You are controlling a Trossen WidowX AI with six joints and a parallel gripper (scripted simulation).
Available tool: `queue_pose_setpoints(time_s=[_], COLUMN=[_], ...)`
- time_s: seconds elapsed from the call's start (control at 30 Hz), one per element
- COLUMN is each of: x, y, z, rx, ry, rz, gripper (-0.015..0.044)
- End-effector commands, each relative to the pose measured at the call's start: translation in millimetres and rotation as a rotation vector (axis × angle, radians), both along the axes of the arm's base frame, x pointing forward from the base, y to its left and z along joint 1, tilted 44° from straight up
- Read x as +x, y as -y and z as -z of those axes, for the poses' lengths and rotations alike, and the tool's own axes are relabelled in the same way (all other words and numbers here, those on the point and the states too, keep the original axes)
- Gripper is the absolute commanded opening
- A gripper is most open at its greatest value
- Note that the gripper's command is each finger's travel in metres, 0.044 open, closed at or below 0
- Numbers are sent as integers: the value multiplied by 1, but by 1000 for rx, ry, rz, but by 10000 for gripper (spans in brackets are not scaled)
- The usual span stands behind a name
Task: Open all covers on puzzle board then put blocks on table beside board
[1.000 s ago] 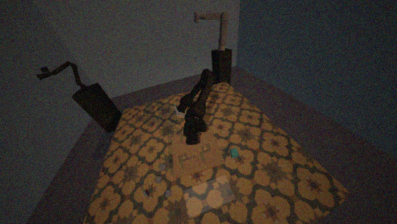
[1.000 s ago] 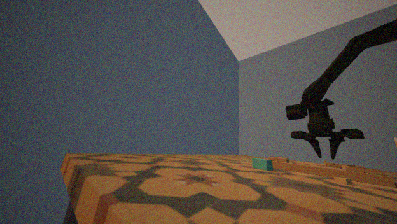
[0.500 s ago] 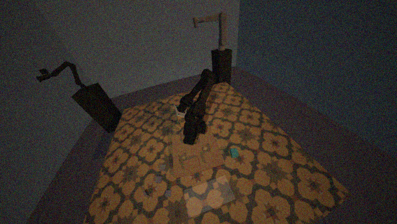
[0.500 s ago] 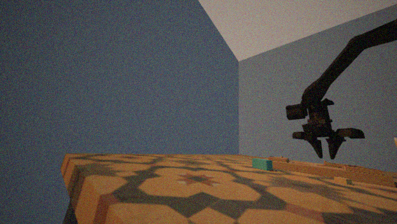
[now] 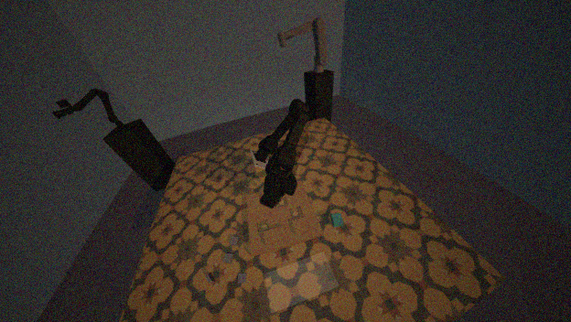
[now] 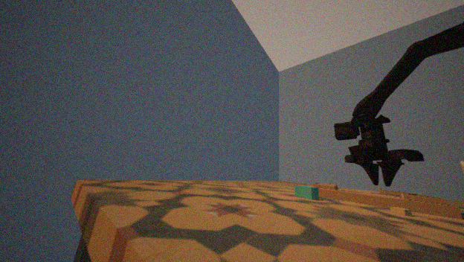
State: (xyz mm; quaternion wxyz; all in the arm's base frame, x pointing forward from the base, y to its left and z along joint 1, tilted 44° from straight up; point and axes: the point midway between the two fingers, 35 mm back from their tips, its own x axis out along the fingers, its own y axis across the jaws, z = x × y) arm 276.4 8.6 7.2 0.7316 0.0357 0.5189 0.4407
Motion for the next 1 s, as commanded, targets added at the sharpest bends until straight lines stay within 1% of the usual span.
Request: queue_pose_setpoints(time_s=[0.0,0.97], x=[-1,-1], y=[-1,-1], z=[0,0], rx=[7,39], ry=[-37,-333], rz=[39,354], gripper=[144,144])
